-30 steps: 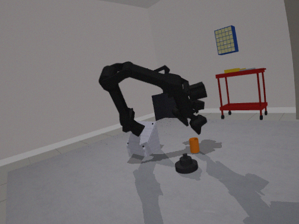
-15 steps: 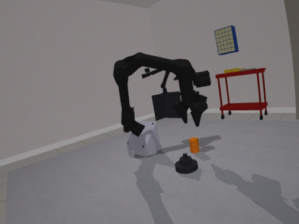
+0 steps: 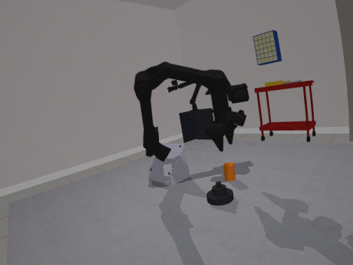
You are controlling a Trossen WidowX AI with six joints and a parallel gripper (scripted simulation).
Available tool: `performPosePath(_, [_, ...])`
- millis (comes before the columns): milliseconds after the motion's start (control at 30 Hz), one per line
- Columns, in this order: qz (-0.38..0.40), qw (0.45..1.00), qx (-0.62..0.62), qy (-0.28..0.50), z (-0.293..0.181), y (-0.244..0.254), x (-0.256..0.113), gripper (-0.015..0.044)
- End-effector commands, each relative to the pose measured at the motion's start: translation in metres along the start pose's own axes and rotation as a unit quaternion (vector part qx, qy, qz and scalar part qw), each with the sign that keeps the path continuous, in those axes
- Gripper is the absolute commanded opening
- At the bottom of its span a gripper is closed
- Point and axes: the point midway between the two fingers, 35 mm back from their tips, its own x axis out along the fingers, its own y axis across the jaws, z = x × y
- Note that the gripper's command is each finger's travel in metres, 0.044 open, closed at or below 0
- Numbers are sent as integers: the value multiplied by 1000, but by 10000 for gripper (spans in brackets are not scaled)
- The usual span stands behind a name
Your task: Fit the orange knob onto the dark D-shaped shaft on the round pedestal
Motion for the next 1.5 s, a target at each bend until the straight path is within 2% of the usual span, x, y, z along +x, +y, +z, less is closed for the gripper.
performPosePath(0, [-3,992,124,-2,0,-1,0,440])
performPosePath(233, [-2,992,127,-2,1,-1,3,440])
performPosePath(333, [-3,986,165,-2,1,-1,32,440])
performPosePath(567, [-3,986,168,-2,0,-1,49,440])
performPosePath(1467, [-3,986,168,-2,2,-1,90,440])
